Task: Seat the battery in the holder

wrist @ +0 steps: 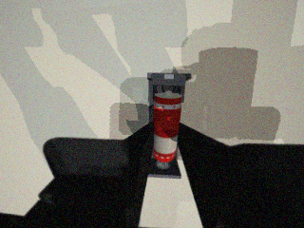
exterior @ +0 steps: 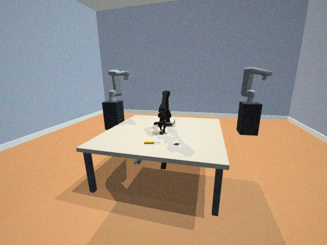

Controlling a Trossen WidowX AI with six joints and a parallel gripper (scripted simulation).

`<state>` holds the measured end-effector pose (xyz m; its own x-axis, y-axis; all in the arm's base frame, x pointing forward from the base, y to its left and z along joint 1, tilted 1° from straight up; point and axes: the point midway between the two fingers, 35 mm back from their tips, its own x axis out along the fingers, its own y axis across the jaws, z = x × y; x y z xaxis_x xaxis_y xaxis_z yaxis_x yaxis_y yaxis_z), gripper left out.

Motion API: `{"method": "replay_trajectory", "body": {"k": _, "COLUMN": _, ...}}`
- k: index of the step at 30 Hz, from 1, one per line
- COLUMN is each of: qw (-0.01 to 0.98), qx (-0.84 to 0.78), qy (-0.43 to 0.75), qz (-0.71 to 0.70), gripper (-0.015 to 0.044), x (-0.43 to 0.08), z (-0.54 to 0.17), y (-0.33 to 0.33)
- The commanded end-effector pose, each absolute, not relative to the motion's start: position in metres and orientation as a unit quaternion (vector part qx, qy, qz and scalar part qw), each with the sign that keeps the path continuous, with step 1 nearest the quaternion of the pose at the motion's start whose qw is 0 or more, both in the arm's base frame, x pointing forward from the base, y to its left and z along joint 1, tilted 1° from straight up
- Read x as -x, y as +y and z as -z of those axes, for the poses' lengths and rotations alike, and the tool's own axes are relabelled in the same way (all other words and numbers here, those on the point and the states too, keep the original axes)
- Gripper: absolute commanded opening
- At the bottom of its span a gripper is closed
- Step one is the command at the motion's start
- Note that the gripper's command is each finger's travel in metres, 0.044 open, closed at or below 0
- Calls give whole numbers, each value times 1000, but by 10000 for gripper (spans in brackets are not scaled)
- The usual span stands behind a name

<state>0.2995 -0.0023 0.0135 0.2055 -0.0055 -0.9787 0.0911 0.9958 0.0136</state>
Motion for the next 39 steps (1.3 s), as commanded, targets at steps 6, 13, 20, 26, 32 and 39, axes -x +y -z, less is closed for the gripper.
{"method": "replay_trajectory", "body": {"k": 6, "qw": 751, "qx": -35, "qy": 659, "qz": 28, "gripper": 74, "x": -295, "z": -8, "y": -2}}
{"method": "replay_trajectory", "body": {"k": 13, "qw": 738, "qx": -36, "qy": 673, "qz": 28, "gripper": 74, "x": -296, "z": -8, "y": -2}}
{"method": "replay_trajectory", "body": {"k": 20, "qw": 725, "qx": -37, "qy": 688, "qz": 28, "gripper": 74, "x": -297, "z": -8, "y": -2}}
{"method": "replay_trajectory", "body": {"k": 26, "qw": 713, "qx": -37, "qy": 699, "qz": 29, "gripper": 74, "x": -298, "z": -8, "y": -2}}
{"method": "replay_trajectory", "body": {"k": 32, "qw": 702, "qx": -37, "qy": 710, "qz": 30, "gripper": 74, "x": -299, "z": -8, "y": -2}}
{"method": "replay_trajectory", "body": {"k": 39, "qw": 698, "qx": -36, "qy": 715, "qz": 31, "gripper": 74, "x": -299, "z": -9, "y": -2}}
